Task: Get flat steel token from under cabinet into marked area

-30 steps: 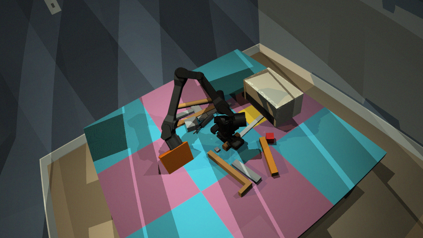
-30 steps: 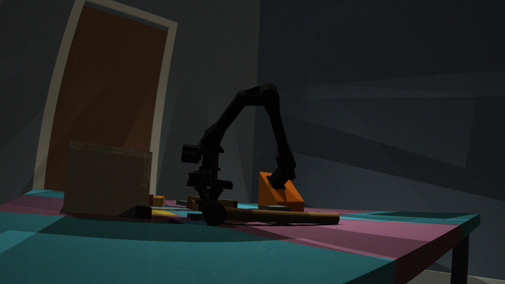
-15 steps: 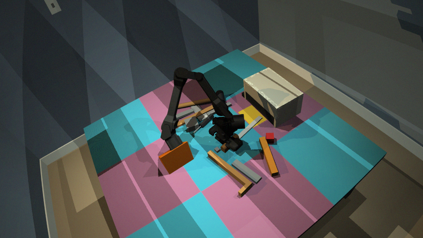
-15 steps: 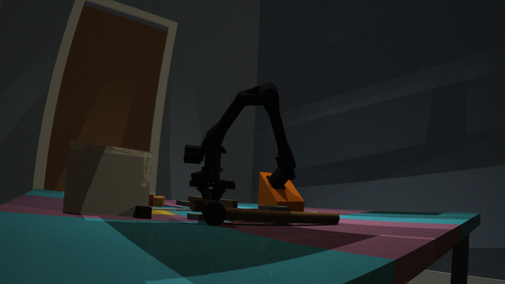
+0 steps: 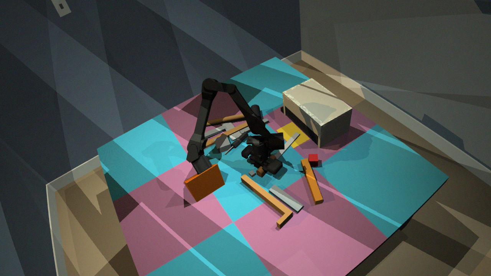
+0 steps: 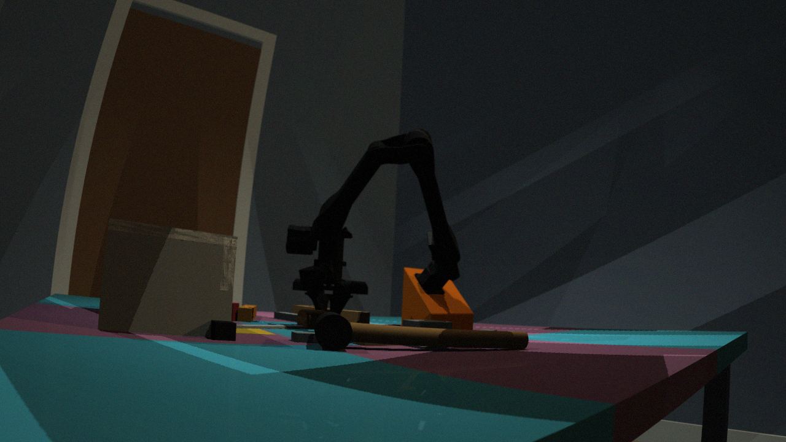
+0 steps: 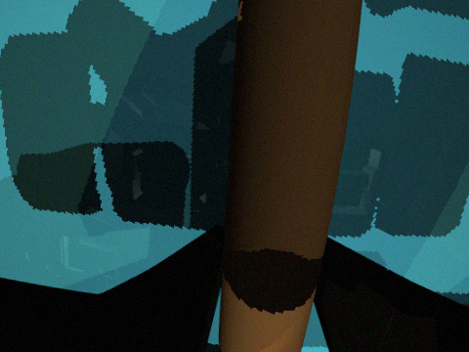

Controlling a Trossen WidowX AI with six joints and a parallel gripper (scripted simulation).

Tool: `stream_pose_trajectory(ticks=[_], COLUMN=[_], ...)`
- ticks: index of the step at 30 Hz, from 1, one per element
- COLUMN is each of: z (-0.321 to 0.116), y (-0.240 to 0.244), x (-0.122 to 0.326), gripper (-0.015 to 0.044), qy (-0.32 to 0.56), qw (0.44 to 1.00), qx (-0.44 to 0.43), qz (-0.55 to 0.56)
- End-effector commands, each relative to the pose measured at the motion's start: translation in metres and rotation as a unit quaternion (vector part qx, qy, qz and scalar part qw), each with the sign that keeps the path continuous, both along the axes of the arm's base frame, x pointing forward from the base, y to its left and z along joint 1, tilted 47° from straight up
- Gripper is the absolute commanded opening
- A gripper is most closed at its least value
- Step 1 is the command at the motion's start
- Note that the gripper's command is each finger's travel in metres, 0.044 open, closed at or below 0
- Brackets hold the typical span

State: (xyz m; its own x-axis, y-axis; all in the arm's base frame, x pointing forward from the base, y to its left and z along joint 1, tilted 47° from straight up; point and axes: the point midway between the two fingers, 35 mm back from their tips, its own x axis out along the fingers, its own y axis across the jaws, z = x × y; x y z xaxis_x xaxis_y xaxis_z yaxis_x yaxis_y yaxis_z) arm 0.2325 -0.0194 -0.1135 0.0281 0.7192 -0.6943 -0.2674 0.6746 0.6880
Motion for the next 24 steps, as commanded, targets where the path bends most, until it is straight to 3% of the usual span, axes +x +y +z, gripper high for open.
stream_pose_trajectory(ticks=[1, 24], z=[0.0008, 0.0069], y=[-0.0007, 0.0027], x=[0.0008, 0.0044], gripper=[0.0000, 0.0000], qy=[-0.014, -0.058], qw=[1.000, 0.997], qx=[-0.001, -0.002], qz=[0.013, 0.056])
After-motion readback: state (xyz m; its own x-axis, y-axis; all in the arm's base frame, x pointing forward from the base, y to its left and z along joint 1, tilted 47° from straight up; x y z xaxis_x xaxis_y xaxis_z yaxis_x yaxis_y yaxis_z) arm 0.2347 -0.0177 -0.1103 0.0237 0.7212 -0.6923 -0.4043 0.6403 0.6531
